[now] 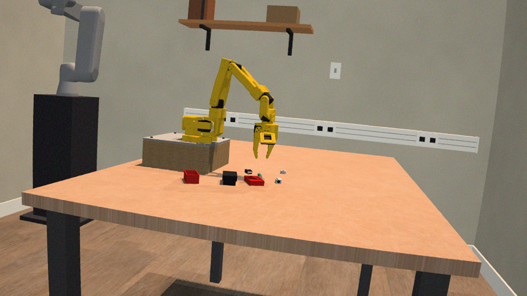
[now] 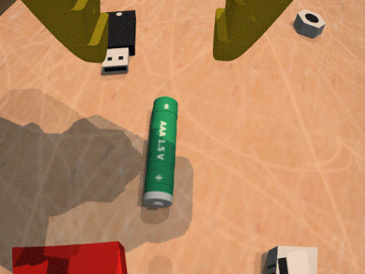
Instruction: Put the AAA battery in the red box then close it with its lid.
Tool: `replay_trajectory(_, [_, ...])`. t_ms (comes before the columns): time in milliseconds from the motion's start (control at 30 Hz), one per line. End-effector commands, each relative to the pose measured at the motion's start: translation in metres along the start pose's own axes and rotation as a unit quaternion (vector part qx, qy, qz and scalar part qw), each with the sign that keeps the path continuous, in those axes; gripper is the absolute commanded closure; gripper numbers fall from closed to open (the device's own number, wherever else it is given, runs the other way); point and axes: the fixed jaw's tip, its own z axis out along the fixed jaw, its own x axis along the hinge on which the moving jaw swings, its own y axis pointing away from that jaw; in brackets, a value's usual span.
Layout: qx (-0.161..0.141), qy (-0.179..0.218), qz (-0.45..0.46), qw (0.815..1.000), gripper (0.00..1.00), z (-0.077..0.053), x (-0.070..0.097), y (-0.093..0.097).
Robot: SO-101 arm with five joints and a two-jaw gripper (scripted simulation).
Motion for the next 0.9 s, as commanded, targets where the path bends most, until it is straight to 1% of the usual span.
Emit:
replay_trajectory(0, [0.009,0.005,0.000,1.000,0.85,0.008,0.004,-0.003])
replay_trajectory(367, [0.009,0.005,0.000,1.000,0.85,0.025,0.004,-0.003])
replay_trajectory(433, [0.009,0.005,0.000,1.000,0.85,0.025,0.004,-0.003])
replay_trajectory(667, [0.009,0.005,0.000,1.000,0.85,0.031,0.004,-0.004])
replay_trajectory(867, [0.009,0.005,0.000,1.000,0.85,0.033,0.004,-0.004])
